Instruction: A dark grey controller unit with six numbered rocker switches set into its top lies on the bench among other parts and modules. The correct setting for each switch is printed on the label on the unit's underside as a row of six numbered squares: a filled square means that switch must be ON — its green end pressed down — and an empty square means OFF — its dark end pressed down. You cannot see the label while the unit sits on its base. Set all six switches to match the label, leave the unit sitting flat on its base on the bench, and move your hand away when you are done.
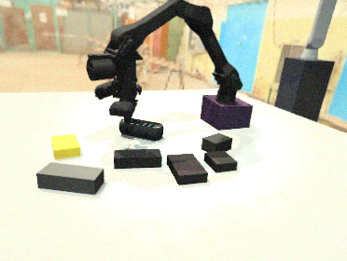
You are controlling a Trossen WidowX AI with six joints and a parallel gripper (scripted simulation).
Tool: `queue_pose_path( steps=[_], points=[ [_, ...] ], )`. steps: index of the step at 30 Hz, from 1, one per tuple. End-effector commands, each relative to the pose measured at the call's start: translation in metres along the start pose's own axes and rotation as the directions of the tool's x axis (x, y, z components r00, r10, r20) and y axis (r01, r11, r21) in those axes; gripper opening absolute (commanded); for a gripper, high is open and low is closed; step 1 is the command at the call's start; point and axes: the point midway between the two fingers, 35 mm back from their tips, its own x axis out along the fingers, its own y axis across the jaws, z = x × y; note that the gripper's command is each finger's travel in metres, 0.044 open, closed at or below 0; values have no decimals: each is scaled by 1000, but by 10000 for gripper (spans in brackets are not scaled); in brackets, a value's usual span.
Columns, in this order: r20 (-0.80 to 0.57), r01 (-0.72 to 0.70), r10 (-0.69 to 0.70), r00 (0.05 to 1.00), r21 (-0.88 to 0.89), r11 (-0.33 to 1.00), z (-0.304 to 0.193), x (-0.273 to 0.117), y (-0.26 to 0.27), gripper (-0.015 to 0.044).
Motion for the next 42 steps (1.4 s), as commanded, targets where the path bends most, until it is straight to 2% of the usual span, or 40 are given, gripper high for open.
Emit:
queue_pose_path(
  steps=[1, 14, 29, 42],
  points=[
    [-2, -50, 50, 999, 36, 998, -5, -1, -11, 0],
    [12, -228, 229, 973, 157, 961, -38, 7, -58, 0],
    [70, -419, 416, 907, 264, 869, -98, 24, -104, 0],
    [72, -426, 423, 903, 268, 864, -100, 39, -104, 0]
  ],
)
